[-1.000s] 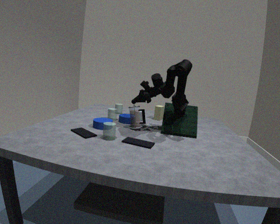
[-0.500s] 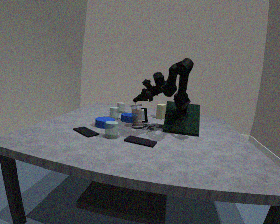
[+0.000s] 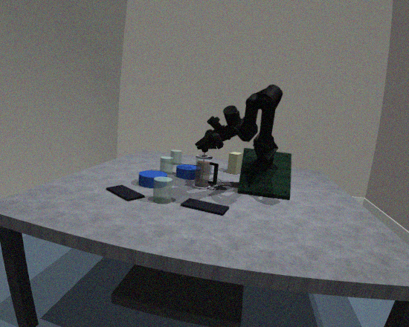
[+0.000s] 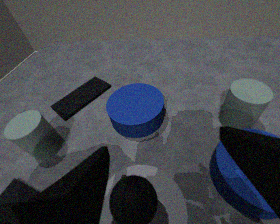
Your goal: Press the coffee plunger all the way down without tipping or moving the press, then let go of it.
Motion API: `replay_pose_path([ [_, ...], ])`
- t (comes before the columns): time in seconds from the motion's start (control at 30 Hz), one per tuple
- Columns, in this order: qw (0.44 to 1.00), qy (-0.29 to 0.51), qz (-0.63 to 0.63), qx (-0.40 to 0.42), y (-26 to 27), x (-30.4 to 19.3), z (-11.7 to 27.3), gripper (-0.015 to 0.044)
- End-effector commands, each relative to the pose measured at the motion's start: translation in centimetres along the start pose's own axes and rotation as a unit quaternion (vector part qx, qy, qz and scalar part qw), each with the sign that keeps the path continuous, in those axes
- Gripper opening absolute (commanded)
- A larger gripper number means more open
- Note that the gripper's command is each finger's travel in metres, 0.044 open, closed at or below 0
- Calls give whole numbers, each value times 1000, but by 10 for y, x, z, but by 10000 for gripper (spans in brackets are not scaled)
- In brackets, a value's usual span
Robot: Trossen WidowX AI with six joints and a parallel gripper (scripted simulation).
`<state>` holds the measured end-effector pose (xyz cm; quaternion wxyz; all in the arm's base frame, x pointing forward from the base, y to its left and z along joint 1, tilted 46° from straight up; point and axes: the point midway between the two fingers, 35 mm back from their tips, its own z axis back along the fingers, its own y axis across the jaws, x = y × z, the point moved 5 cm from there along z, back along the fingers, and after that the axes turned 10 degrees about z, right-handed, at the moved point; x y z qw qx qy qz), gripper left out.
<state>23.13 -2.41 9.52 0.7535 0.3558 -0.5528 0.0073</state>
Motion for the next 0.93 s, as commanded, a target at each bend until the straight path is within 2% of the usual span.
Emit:
replay_pose_path([
  [0.0,1000,-3,4,-4,-2,2,0,440],
  [0.17,1000,-12,28,2,1,14,-4,440],
  [0.4,998,-41,37,-33,-9,34,3,440],
  [0.5,998,-27,36,-34,-12,36,7,440],
  [0.7,999,10,21,-26,-12,45,29,440],
  [0.9,1000,11,-5,-1,10,58,59,440],
])
